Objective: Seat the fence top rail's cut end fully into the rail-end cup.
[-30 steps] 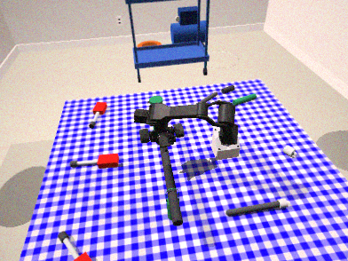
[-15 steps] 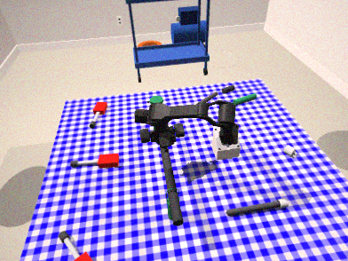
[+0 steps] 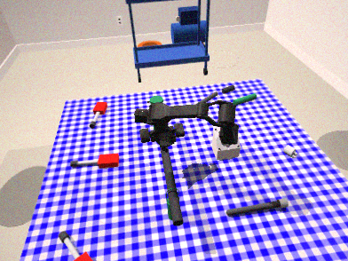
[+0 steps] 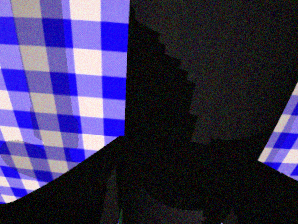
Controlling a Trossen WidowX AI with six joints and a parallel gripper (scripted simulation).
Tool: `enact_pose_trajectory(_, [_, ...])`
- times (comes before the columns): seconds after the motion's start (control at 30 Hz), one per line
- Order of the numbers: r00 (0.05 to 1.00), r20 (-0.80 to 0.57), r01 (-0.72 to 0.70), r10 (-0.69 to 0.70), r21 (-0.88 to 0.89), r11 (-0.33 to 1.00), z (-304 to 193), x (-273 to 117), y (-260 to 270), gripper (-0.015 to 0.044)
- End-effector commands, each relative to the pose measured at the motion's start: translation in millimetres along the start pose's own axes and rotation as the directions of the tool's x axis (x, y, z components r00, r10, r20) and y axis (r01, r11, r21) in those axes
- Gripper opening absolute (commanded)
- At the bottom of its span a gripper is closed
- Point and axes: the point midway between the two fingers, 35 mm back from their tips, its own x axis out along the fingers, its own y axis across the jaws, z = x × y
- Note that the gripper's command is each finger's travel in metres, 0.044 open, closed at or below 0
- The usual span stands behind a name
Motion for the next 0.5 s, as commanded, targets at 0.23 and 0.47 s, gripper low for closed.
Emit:
enact_pose_trajectory(0.23, [1.0, -0.013, 0.002, -0.002, 0.0, 1.0, -5.4, -2.5, 0.0, 0.0])
enact_pose_trajectory(0.47, [1.0, -0.013, 0.002, -0.002, 0.0, 1.0, -6.6, -3.0, 0.0, 0.0])
